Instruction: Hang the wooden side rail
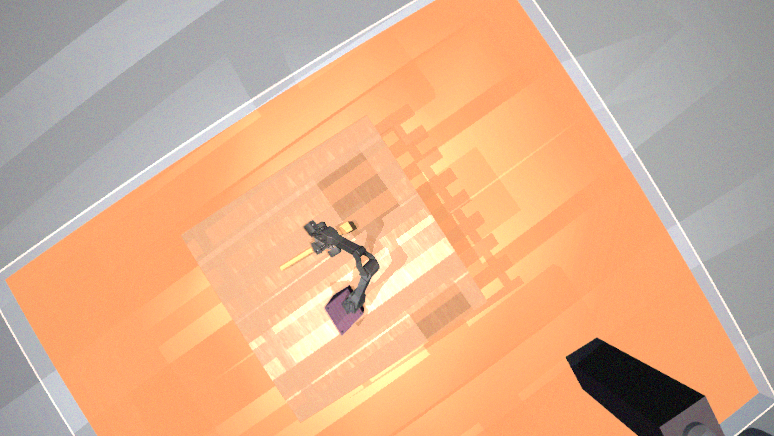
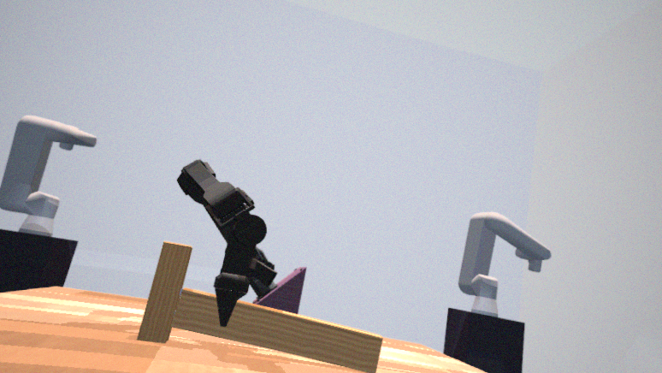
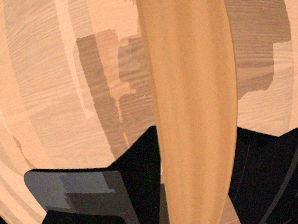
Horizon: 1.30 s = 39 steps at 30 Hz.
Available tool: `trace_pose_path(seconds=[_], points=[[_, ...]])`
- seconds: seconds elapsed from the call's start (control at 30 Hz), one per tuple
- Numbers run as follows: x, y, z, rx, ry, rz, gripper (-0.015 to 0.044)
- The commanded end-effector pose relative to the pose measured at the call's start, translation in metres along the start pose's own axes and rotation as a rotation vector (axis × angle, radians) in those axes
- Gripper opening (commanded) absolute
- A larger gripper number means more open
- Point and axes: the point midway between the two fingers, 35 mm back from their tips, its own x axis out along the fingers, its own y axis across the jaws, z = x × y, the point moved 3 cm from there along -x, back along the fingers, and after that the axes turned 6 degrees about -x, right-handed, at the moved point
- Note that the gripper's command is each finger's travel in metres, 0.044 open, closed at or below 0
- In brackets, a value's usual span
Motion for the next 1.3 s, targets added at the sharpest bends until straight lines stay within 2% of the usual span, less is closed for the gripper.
trace_pose_path(seconds=[0.0,1.27], points=[[-0.0058,-0.0025,-0.0034,0.007,0.004,-0.021,0.0],[0.0005,-0.0026,-0.0034,0.007,0.004,-0.021,0.0]])
